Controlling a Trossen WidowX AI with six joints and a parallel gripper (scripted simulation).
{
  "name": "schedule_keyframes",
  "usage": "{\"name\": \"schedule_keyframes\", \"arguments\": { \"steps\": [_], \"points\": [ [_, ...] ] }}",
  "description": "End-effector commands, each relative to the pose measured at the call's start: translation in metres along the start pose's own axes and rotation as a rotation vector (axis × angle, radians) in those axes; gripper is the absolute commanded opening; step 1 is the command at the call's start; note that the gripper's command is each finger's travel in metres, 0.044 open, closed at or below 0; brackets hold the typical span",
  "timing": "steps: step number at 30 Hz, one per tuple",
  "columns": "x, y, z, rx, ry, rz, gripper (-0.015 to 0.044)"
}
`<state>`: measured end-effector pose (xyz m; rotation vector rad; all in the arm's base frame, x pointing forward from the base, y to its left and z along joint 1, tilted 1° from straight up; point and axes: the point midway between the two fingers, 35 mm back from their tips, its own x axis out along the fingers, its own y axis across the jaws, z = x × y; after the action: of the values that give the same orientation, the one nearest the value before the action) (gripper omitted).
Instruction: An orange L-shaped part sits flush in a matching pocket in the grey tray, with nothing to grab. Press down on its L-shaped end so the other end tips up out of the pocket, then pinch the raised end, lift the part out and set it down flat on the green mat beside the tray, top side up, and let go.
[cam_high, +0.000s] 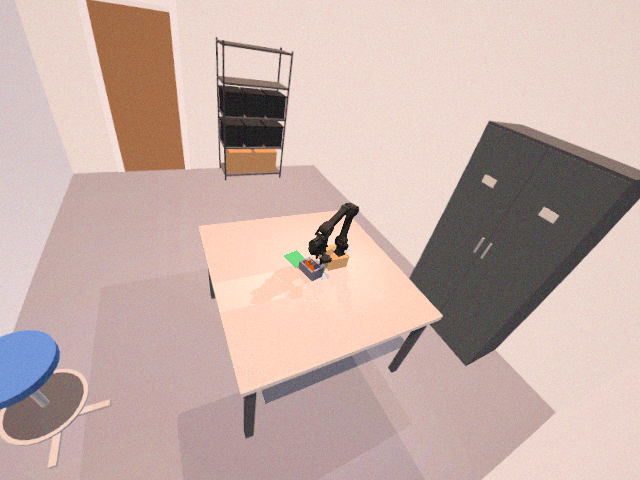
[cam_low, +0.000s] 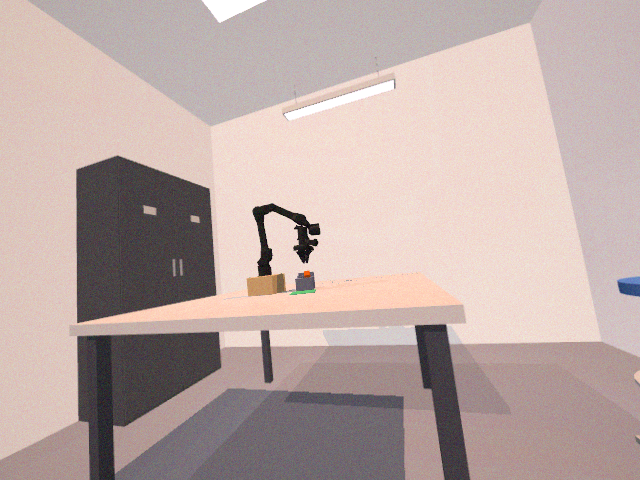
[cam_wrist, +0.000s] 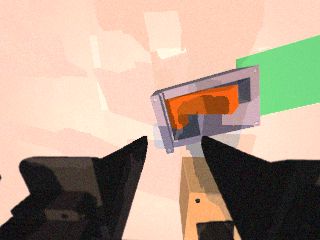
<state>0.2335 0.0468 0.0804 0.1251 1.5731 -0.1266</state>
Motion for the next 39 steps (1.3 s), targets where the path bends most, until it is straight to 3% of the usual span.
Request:
{"name": "schedule_keyframes", "arguments": {
  "steps": [1, 9, 23, 31, 39],
  "points": [
    [-0.002, -0.018, 0.011, 0.4, -0.004, 0.002, 0.028],
    [-0.004, -0.061, 0.026, 1.305, -0.013, 0.004, 0.028],
    [-0.004, -0.062, 0.026, 1.325, -0.013, 0.004, 0.028],
    [0.026, -0.062, 0.027, 1.325, -0.013, 0.004, 0.028],
    [0.031, -0.062, 0.027, 1.325, -0.013, 0.004, 0.028]
  ]
}}
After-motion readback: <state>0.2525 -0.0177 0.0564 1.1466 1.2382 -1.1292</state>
